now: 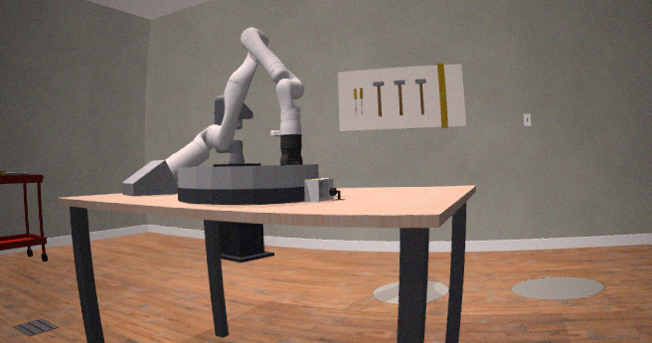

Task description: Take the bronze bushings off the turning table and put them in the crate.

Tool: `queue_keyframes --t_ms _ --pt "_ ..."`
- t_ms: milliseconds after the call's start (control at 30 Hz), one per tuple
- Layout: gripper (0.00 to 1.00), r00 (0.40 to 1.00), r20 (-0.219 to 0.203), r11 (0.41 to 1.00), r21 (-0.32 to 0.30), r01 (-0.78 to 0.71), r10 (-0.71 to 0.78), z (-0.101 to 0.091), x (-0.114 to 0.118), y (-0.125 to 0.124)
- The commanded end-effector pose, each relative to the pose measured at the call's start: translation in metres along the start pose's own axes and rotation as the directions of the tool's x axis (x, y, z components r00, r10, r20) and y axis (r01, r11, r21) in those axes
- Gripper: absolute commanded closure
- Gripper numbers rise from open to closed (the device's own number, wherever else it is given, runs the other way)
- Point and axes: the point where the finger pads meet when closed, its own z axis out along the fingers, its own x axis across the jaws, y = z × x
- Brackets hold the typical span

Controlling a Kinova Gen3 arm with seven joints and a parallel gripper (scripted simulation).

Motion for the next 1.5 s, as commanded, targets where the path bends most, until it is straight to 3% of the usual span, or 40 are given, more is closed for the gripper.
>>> queue_keyframes --t_ms 0,1467 --pt "0.53 1.000 -0.001 1.000 -0.001 0.000 0.000 0.000 0.000 0.000" --pt "0.53 1.000 -0.001 1.000 -0.001 0.000 0.000 -0.012 -0.001 0.000"
